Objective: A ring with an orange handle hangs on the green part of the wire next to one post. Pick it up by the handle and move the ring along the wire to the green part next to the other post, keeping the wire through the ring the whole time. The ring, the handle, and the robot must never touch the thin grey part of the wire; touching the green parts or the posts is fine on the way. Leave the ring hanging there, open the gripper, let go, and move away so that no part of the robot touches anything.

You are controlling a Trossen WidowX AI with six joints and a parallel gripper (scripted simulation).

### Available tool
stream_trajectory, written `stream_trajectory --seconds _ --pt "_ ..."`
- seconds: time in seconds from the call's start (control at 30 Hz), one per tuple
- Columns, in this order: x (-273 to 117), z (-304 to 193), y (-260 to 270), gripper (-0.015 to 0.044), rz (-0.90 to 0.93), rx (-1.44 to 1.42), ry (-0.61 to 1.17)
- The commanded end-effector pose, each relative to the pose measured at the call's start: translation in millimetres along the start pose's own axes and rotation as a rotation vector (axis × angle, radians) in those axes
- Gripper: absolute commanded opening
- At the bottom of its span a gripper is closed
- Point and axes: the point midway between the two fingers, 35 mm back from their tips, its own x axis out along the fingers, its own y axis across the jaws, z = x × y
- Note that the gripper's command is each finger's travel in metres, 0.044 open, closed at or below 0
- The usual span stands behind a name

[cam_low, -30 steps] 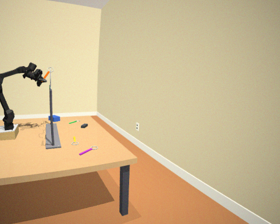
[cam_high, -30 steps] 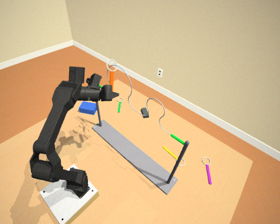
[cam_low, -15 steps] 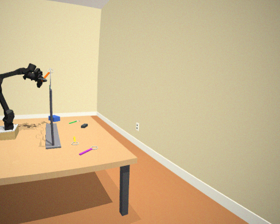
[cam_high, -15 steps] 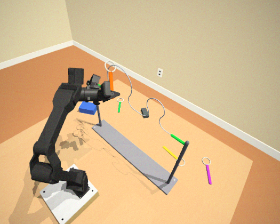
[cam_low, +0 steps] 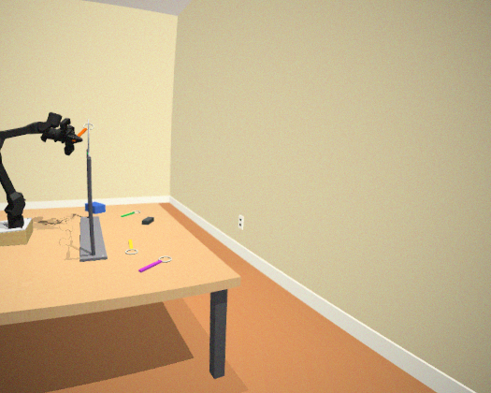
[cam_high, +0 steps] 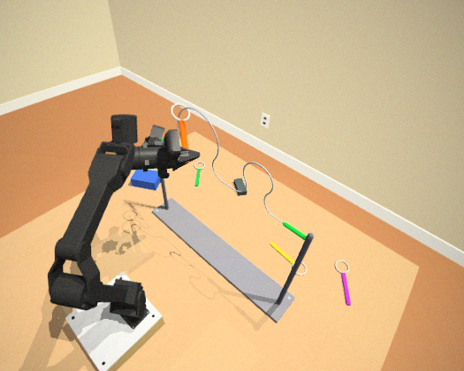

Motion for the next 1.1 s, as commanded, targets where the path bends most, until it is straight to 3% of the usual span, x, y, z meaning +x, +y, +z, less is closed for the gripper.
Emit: stream_trajectory --seconds 0.0,1.07 --pt "-1 -1 -4 -0.015 -0.031 -0.048 -0.006" --pt "-1 2 -16 -0.015 -0.222 -0.401 -0.049"
